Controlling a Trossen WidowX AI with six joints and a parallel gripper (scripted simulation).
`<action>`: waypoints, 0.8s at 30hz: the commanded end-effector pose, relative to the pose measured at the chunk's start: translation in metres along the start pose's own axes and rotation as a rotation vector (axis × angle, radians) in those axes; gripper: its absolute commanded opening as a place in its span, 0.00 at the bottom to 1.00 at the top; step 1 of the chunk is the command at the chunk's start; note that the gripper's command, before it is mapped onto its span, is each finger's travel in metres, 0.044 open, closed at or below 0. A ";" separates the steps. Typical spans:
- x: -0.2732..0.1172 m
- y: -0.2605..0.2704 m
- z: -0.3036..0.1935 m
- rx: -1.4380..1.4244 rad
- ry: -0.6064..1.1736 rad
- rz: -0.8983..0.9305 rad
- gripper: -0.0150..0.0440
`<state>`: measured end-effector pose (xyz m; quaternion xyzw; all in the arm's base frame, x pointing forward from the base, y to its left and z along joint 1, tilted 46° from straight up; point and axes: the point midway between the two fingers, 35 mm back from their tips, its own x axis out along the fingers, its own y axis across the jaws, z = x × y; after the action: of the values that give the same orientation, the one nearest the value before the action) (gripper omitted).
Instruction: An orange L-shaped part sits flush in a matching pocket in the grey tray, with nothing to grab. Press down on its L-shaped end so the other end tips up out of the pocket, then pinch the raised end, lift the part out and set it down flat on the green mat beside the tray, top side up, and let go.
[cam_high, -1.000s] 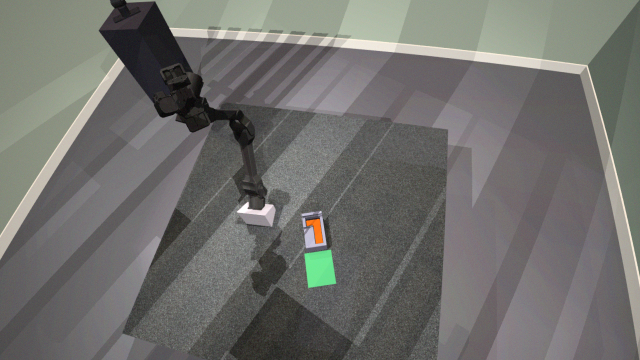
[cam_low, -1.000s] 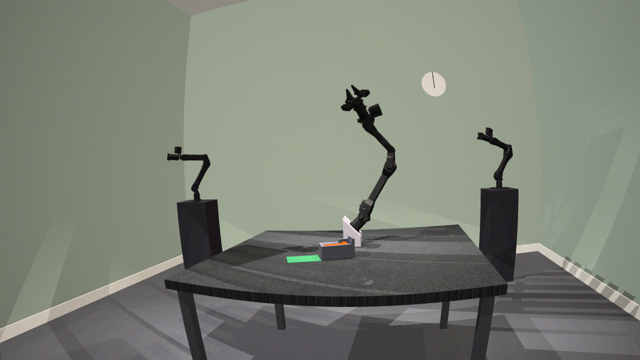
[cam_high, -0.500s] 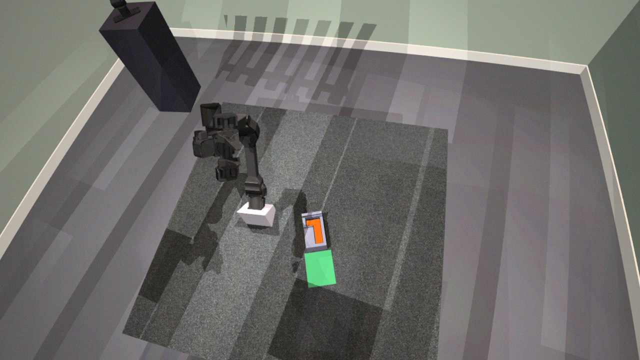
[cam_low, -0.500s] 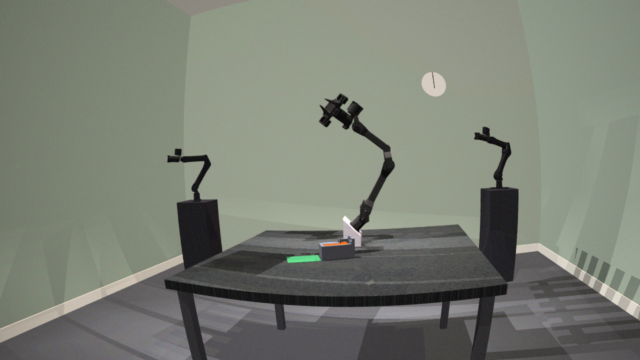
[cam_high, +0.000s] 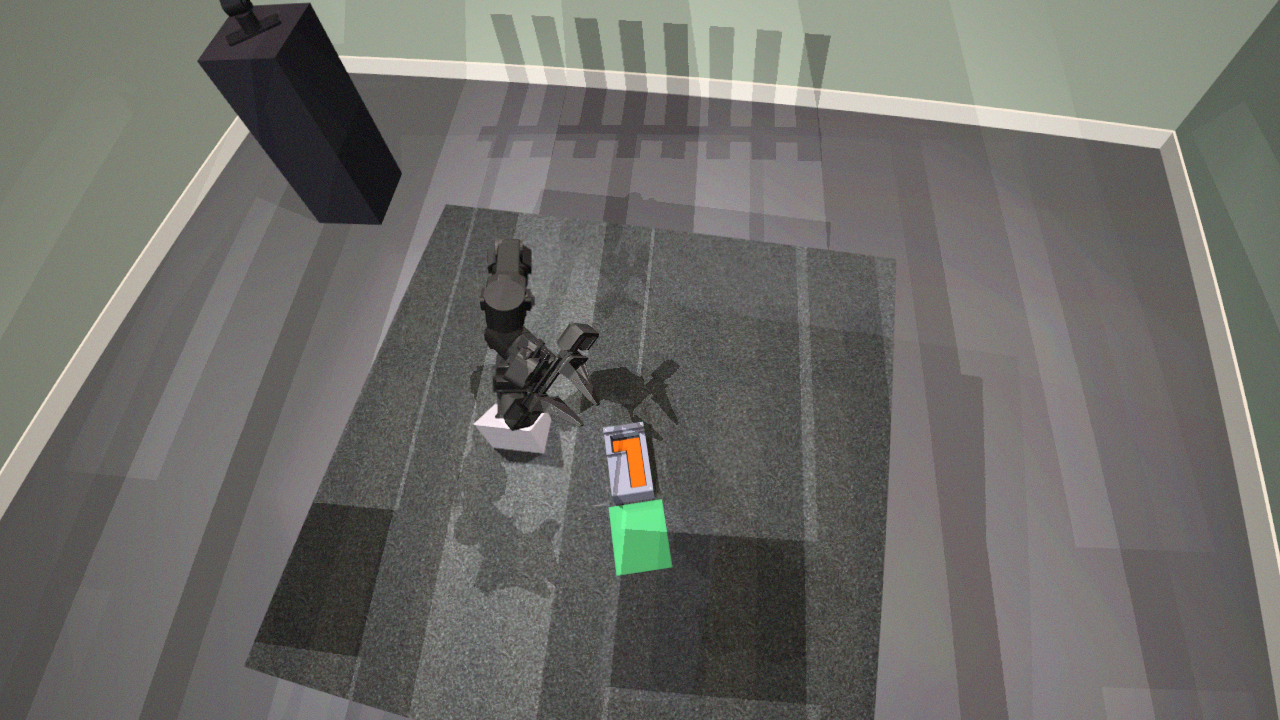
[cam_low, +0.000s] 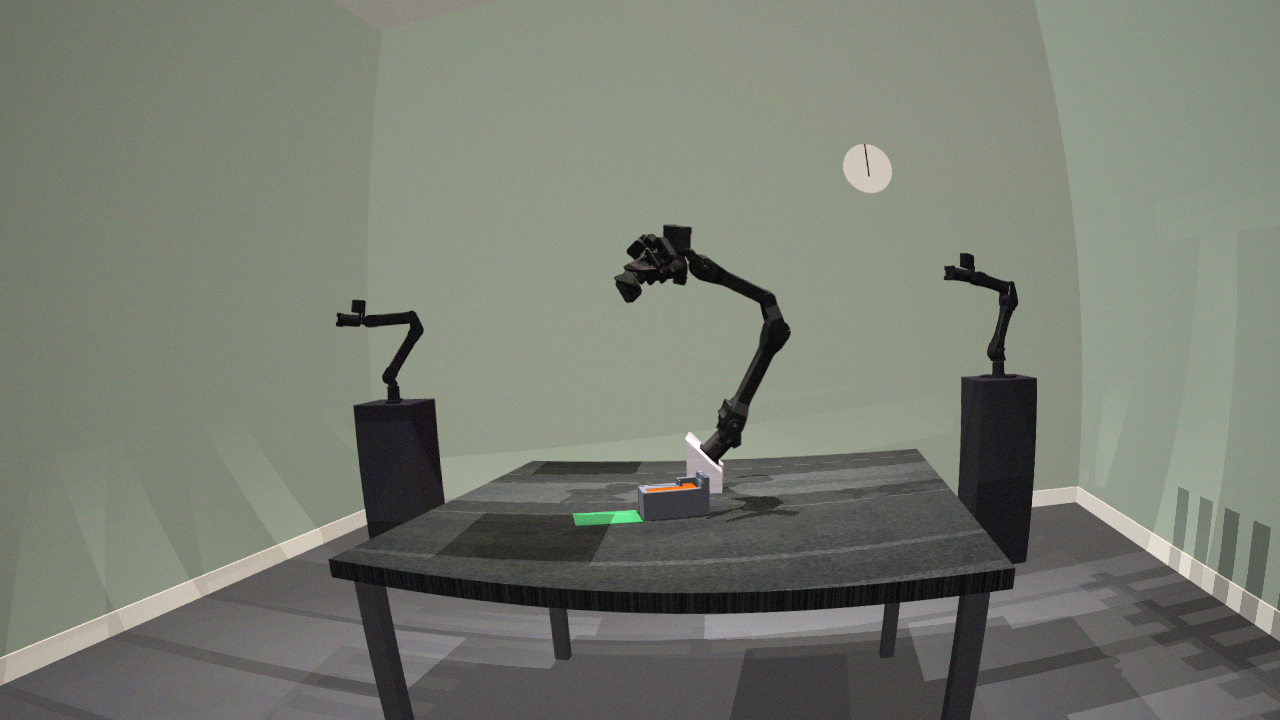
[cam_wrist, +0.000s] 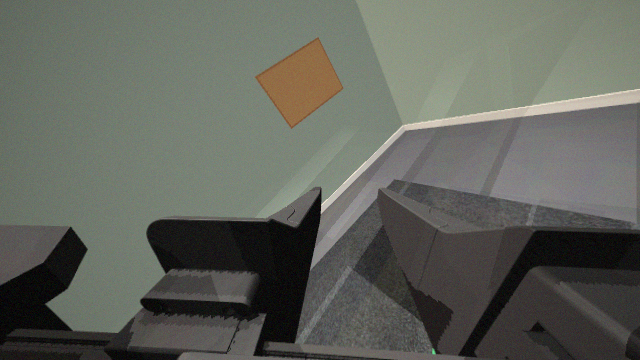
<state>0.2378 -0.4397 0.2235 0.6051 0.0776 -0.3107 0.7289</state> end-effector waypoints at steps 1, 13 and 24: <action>0.032 -0.017 -0.067 -0.206 0.207 -0.080 0.56; 0.047 -0.053 -0.221 -0.671 0.739 -0.092 0.56; 0.002 -0.084 -0.343 -1.049 1.285 0.112 0.56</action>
<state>0.3006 -0.1895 0.0786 0.3280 0.5296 0.0645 0.7796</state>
